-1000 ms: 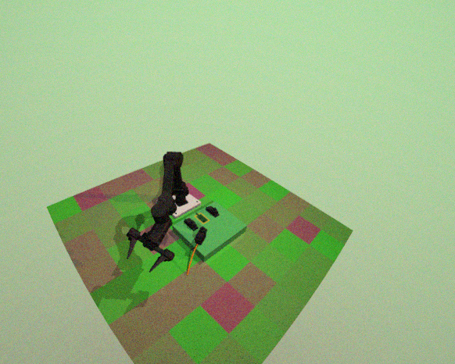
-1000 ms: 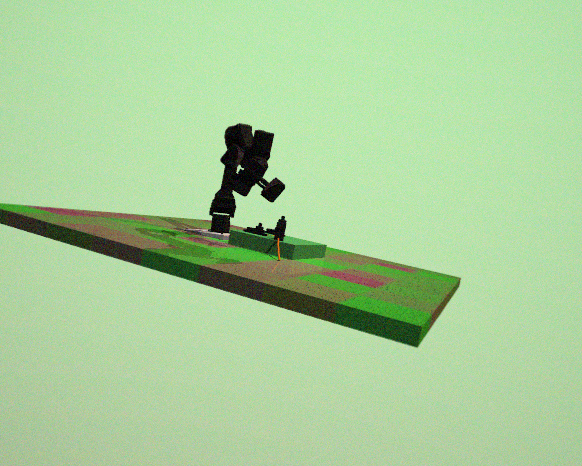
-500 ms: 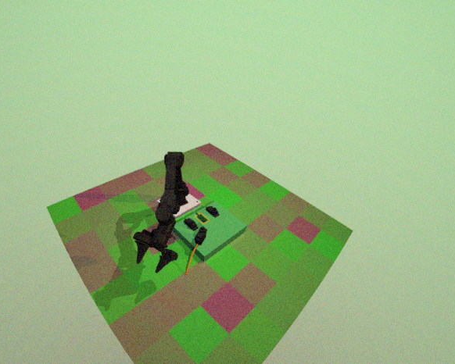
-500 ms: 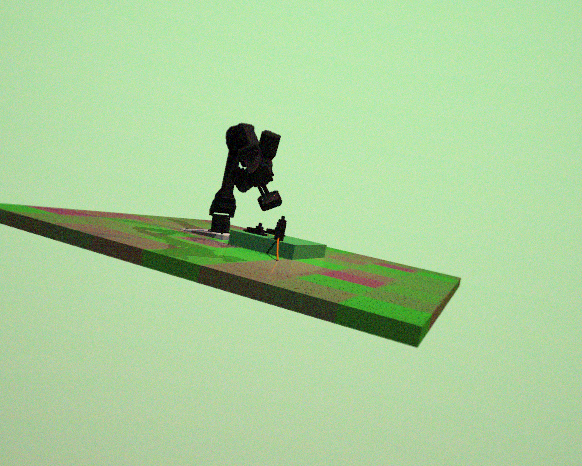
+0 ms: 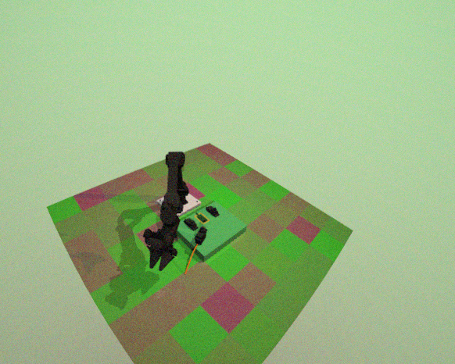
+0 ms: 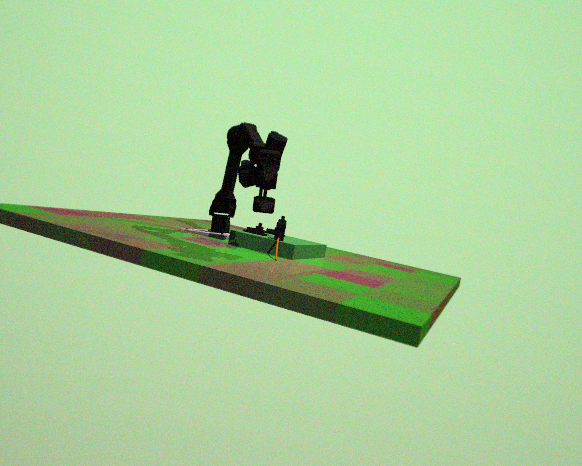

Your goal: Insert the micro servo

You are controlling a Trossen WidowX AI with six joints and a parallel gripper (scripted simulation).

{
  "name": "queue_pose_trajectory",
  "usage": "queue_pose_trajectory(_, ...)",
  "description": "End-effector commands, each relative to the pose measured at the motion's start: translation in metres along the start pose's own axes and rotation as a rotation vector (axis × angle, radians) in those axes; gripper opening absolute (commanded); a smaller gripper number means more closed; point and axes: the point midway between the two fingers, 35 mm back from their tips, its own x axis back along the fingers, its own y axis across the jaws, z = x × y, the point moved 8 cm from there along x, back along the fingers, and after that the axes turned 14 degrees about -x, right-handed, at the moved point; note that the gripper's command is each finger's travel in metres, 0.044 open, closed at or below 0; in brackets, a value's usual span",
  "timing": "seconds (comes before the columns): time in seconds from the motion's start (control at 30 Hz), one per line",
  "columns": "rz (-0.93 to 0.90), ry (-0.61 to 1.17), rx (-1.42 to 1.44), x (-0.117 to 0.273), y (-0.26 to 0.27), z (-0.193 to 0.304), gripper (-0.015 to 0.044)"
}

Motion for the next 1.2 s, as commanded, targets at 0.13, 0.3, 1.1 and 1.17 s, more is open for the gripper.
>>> queue_pose_trajectory(0.13, 0.056, 0.022, 0.253, 0.006, -0.005, 0.009, 0.044)
queue_pose_trajectory(0.3, 0.095, 0.037, 0.422, 0.01, -0.01, 0.013, 0.044)
queue_pose_trajectory(1.1, 0.254, 0.191, 1.225, 0.029, -0.032, 0.031, 0.044)
queue_pose_trajectory(1.17, 0.265, 0.21, 1.291, 0.031, -0.034, 0.032, 0.044)
